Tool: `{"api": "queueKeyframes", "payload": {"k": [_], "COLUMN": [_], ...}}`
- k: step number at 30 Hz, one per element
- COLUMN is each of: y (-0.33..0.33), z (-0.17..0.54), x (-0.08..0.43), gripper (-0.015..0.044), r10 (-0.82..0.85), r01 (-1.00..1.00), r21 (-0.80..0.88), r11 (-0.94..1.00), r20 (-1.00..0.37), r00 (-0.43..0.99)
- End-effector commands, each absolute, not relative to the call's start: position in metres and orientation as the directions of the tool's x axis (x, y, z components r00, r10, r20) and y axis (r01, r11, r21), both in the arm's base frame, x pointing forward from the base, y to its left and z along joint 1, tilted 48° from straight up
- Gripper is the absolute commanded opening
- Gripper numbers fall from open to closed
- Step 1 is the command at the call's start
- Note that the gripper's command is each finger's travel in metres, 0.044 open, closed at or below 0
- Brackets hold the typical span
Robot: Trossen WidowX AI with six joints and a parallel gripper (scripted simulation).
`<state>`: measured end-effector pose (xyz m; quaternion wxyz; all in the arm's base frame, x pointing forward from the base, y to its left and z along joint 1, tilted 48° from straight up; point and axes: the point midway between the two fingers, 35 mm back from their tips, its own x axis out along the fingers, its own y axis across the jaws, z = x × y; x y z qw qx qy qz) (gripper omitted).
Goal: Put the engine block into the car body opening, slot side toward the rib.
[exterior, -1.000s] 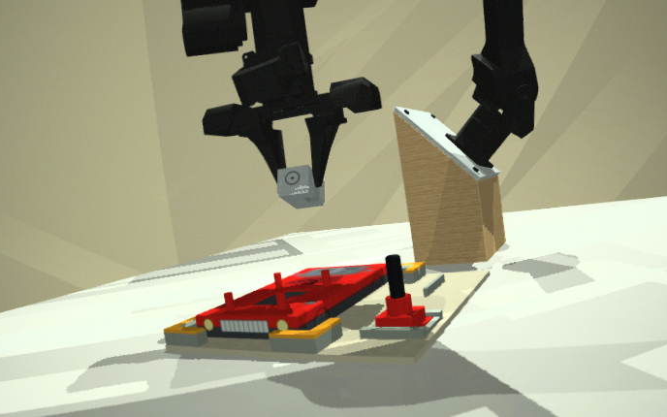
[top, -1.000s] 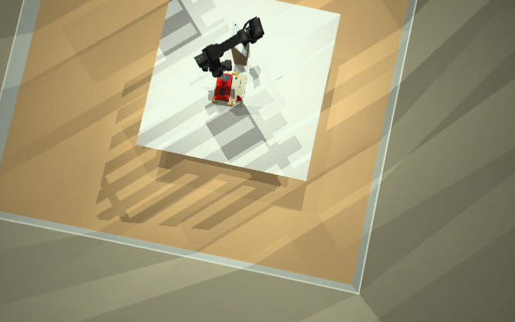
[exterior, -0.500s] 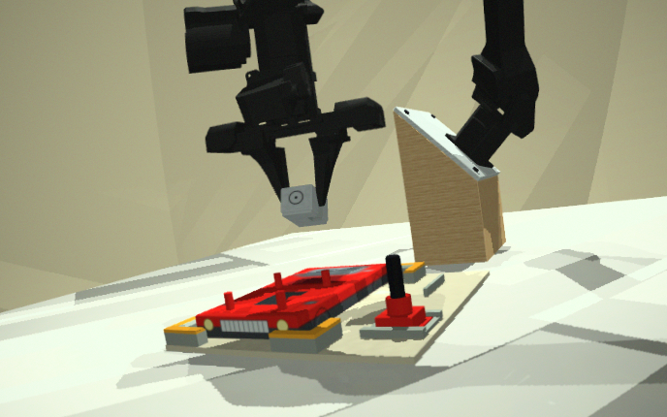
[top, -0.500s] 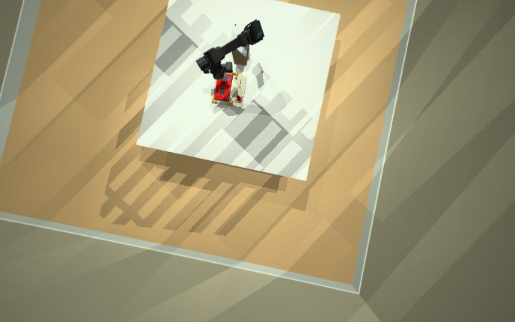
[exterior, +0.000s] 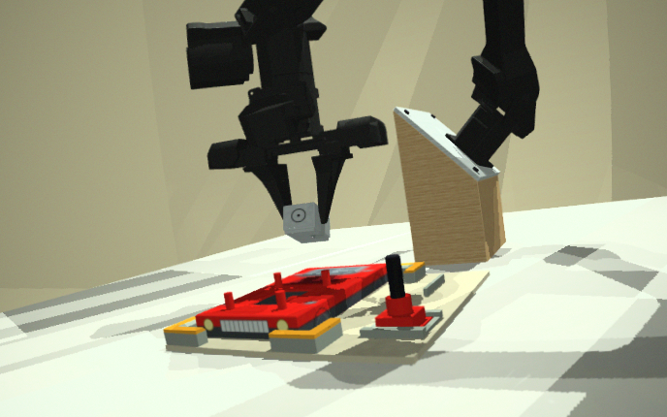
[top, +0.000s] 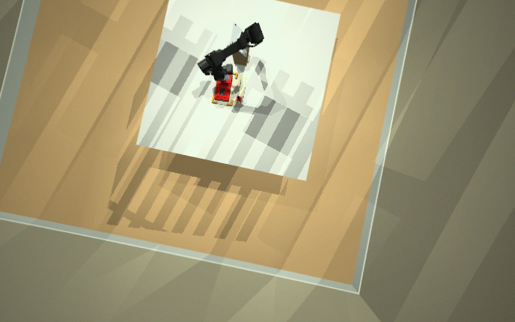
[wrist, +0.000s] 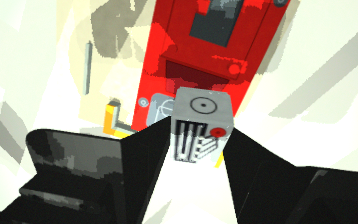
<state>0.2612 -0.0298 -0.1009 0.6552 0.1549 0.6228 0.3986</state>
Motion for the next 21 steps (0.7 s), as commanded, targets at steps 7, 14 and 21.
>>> {"api": "queueKeyframes", "payload": {"k": [7, 14, 21], "y": [-0.018, -0.011, -0.005], "z": [-0.111, -0.117, -0.123], "x": [0.256, 0.255, 0.254], "gripper": [0.0, 0.0, 0.0], "r10": [0.722, 0.723, 0.723], "r01": [-0.315, -0.315, -0.315], "r21": [0.711, 0.711, 0.712], "r11": [0.629, 0.628, 0.628], "r20": [-0.684, -0.684, -0.683], "r00": [-0.102, -0.102, -0.102]}}
